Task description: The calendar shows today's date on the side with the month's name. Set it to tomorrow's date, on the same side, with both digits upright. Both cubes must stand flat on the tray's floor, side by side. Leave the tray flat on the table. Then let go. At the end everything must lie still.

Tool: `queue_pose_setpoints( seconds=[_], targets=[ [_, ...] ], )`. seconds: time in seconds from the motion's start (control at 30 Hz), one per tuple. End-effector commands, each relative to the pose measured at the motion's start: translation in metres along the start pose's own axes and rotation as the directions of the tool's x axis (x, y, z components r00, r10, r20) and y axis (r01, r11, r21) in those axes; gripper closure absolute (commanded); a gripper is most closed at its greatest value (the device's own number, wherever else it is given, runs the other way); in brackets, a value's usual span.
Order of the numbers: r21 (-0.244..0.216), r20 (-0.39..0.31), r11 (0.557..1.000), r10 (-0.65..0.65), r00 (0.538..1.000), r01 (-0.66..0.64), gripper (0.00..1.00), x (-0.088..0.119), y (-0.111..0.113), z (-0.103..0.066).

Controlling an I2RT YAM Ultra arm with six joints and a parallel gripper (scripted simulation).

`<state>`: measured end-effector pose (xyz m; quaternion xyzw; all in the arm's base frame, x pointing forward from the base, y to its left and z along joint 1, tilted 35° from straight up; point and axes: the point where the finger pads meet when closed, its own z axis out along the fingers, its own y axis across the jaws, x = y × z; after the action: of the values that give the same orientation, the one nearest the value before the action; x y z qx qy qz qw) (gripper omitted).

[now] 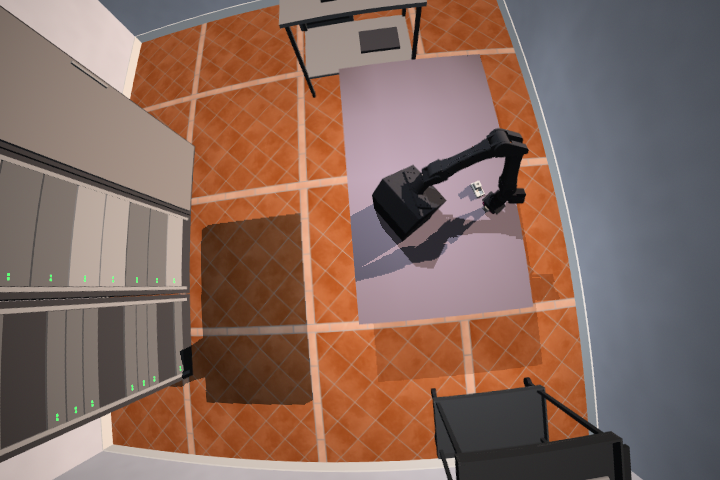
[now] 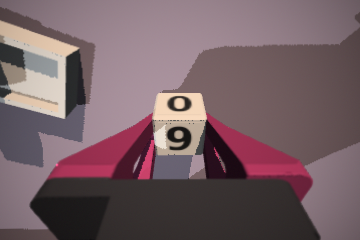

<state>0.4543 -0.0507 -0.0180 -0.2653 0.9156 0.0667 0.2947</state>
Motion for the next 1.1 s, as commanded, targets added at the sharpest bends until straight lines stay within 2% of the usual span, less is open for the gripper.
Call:
queue_pose_setpoints(
  seconds=[0.0, 0.7, 0.73, 0.8, 0.83, 0.9, 0.93, 1.07],
  targets=[
    [0.001, 0.000, 1.000, 0.008, 1.000, -0.008, 0.73, 0.0014, -0.0027, 0.0039],
    [0.001, 0.000, 1.000, 0.008, 1.000, -0.008, 0.73, 0.0014, -0.0027, 0.0039],
    [0.001, 0.000, 1.000, 0.008, 1.000, -0.008, 0.69, 0.0014, -0.0027, 0.0039],
    [0.001, 0.000, 1.000, 0.008, 1.000, -0.008, 0.69, 0.0014, -0.0027, 0.0039],
    [0.001, 0.000, 1.000, 0.008, 1.000, -0.008, 0.65, 0.0014, -0.0027, 0.0039],
    [0.001, 0.000, 1.000, 0.008, 1.000, -0.008, 0.65, 0.0014, -0.0027, 0.0039],
    [0.001, 0.000, 1.000, 0.008, 1.000, -0.008, 0.61, 0.0014, -0.0027, 0.0039],
    [0.001, 0.000, 1.000, 0.008, 1.000, -0.008, 0.57, 0.0014, -0.0027, 0.0039]
  ],
)
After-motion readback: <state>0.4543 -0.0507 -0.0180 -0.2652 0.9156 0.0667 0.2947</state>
